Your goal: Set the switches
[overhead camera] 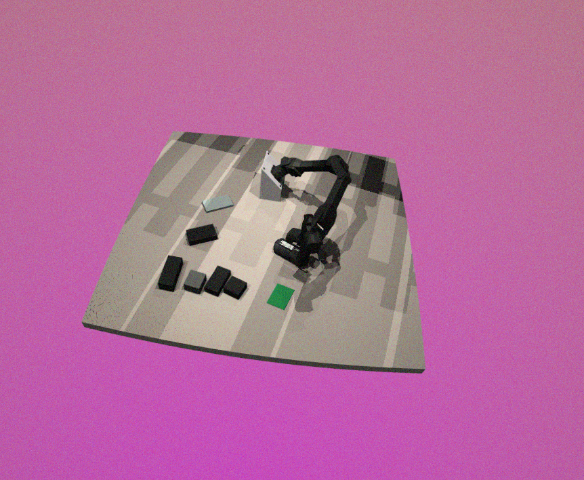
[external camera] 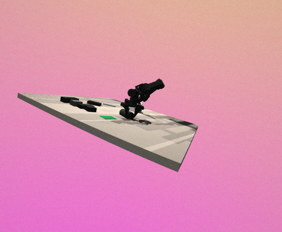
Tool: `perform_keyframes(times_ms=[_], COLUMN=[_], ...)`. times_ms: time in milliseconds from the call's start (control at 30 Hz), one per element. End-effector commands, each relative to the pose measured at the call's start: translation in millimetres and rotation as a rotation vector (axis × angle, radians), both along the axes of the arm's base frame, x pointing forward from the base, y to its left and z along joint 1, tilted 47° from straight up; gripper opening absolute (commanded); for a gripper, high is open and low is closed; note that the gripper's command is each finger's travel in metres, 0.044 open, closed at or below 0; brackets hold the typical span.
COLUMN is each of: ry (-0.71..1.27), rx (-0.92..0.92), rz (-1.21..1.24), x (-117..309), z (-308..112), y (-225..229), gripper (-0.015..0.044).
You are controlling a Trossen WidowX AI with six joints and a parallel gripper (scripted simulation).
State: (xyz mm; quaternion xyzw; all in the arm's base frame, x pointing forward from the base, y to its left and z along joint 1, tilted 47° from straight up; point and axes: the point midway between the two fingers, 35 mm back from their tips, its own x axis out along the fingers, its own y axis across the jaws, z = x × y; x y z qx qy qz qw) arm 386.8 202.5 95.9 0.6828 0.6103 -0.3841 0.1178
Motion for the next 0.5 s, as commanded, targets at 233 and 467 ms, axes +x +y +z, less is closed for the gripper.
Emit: perform_keyframes(times_ms=[233,467], ry=[0.0,0.0], rx=[0.0,0.0], rz=[0.0,0.0], x=[0.0,0.0], z=[-0.2,-0.2], y=[0.0,0.0], gripper=[0.044,0.044])
